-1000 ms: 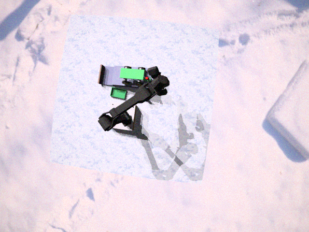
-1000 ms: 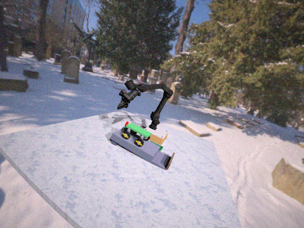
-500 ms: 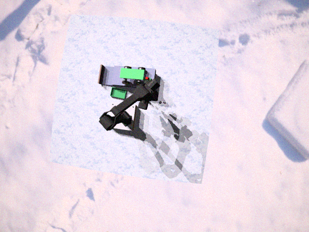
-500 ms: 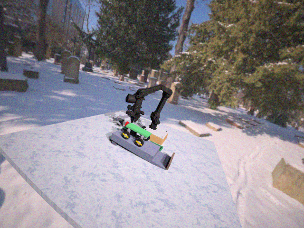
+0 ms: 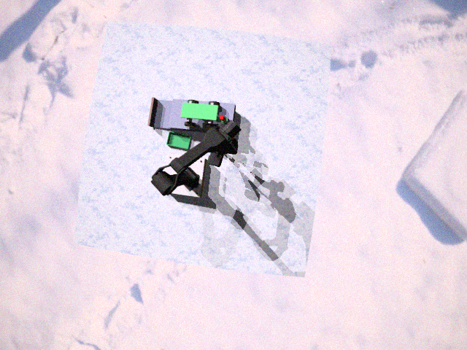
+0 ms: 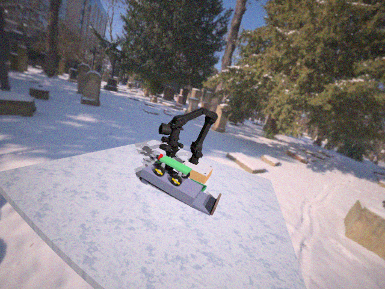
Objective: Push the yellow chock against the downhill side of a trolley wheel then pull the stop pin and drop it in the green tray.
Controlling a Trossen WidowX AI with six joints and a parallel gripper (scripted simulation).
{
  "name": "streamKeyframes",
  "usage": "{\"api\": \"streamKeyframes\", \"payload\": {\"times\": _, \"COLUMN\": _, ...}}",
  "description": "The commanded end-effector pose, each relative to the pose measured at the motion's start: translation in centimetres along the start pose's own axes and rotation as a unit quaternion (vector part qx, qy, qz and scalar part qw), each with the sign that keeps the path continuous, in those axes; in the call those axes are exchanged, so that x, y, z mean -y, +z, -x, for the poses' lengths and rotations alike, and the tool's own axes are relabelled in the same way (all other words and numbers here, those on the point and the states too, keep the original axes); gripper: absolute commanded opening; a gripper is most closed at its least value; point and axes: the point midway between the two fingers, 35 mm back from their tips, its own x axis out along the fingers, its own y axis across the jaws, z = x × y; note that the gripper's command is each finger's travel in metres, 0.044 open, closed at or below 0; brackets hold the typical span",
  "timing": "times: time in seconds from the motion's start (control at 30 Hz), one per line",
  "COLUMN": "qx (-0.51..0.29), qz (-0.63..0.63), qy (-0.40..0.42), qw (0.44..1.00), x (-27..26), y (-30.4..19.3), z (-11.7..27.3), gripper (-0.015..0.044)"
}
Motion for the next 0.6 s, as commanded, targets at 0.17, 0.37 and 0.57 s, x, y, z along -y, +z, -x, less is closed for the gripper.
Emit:
{"api": "streamKeyframes", "payload": {"times": 0.17, "qx": 0.0, "qz": -0.001, "qy": -0.004, "qw": 1.0, "x": 0.3, "y": -0.1, "z": -2.6, "gripper": 0.019}}
{"api": "streamKeyframes", "payload": {"times": 0.37, "qx": 0.0, "qz": -0.001, "qy": -0.004, "qw": 1.0, "x": 0.3, "y": -0.1, "z": -2.9, "gripper": 0.019}}
{"api": "streamKeyframes", "payload": {"times": 0.57, "qx": 0.0, "qz": -0.001, "qy": -0.004, "qw": 1.0, "x": 0.3, "y": -0.1, "z": -3.8, "gripper": 0.019}}
